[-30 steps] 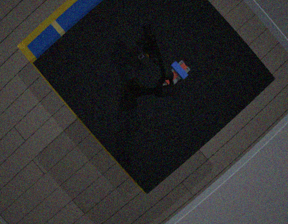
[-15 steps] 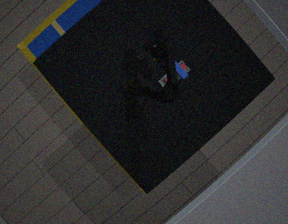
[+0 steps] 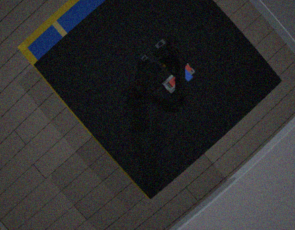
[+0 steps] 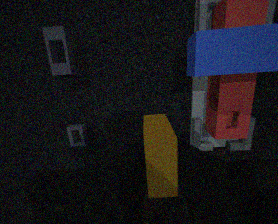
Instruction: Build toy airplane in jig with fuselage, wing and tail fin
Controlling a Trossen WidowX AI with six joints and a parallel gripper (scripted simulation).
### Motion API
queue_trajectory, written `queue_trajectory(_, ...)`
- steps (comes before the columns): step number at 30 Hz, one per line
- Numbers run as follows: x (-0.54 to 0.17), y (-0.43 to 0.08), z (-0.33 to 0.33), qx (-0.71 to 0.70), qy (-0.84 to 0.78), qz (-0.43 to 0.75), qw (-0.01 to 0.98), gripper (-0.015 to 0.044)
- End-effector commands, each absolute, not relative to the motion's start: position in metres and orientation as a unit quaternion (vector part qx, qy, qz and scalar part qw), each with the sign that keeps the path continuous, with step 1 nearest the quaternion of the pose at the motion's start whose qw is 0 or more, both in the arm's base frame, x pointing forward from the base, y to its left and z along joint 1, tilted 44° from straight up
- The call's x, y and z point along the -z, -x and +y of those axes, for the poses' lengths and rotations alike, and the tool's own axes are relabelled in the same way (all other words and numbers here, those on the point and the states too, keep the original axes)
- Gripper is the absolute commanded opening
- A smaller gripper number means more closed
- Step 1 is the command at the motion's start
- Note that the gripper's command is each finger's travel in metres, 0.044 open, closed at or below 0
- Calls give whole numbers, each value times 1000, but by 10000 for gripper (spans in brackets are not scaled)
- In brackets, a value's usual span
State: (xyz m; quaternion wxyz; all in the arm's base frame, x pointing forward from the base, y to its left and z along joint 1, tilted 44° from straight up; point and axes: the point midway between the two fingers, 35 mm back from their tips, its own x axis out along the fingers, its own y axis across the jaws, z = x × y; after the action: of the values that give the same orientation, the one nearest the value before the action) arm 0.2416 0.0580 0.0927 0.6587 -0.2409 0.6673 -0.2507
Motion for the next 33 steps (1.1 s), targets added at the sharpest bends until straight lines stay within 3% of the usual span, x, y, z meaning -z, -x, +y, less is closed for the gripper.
queue_trajectory(1, -99, -240, 45, 251, 245, 668, 656, 0)
queue_trajectory(33, -144, -220, -42, 275, 255, 663, 648, 0)
